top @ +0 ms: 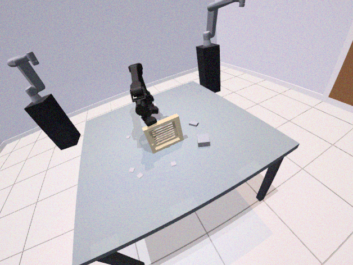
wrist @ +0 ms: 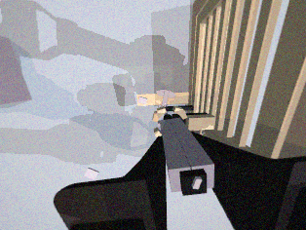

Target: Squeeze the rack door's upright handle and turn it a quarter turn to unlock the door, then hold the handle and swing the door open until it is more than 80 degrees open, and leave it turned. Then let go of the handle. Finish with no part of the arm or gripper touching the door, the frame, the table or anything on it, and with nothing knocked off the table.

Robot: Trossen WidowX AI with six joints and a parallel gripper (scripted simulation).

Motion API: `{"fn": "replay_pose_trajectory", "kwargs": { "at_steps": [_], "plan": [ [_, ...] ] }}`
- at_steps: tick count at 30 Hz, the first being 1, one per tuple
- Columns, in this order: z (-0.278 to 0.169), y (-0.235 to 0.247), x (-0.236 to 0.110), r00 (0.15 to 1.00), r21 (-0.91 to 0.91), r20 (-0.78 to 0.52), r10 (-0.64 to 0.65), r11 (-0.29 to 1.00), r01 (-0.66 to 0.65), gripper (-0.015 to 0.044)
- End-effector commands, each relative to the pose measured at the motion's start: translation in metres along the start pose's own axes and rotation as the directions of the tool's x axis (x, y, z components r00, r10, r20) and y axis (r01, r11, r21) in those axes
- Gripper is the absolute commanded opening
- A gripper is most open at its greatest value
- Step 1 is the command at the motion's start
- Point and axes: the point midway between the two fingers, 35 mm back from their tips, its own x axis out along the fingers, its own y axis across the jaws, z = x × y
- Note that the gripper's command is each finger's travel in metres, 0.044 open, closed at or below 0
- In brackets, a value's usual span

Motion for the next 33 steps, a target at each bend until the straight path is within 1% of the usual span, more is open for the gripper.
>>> {"fn": "replay_pose_trajectory", "kwargs": {
  "at_steps": [1,14,33],
  "plan": [
    [0.003,0.005,0.0,1.0,0.082,0.004,0.003,0.997,-0.004,0.0023],
    [0.012,0.019,0.0,1.0,0.339,0.004,0.004,0.941,-0.006,0.0023],
    [0.038,0.05,0.0,1.0,0.636,0.007,0.007,0.772,-0.009,0.0023]
  ]
}}
